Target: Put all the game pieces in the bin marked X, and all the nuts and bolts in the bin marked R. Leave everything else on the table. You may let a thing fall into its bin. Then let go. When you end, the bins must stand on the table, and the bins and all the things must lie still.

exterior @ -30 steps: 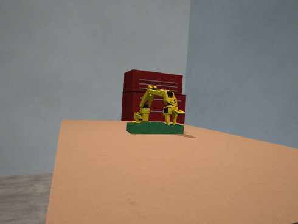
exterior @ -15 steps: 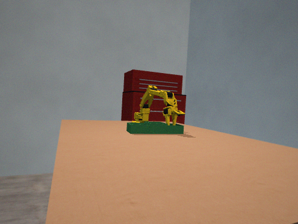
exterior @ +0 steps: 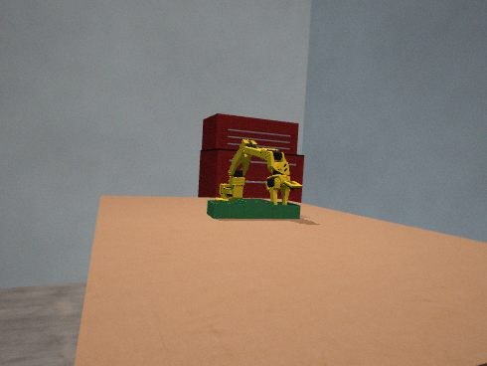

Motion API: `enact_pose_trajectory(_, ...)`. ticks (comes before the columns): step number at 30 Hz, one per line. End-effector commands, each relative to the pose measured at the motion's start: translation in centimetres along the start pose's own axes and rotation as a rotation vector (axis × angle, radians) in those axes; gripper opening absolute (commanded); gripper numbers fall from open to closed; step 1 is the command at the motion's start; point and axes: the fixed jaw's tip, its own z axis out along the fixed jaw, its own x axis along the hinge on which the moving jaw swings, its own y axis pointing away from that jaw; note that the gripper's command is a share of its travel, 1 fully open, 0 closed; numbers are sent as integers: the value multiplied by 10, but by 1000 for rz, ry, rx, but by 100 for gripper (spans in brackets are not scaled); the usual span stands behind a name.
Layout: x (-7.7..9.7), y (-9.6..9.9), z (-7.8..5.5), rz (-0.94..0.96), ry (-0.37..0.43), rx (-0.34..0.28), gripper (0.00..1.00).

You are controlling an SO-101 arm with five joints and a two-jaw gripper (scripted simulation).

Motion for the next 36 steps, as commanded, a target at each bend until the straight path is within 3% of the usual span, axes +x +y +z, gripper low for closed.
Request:
enact_pose_trajectory(1, -11, 4, -12, -16, -68, -5, 0)
enact_pose_trajectory(14, -11, 4, -12, -16, -68, -5, 6)
enact_pose_trajectory(27, -11, 4, -12, -16, -68, -5, 22)
enact_pose_trajectory(36, -11, 4, -12, -16, -68, -5, 23)
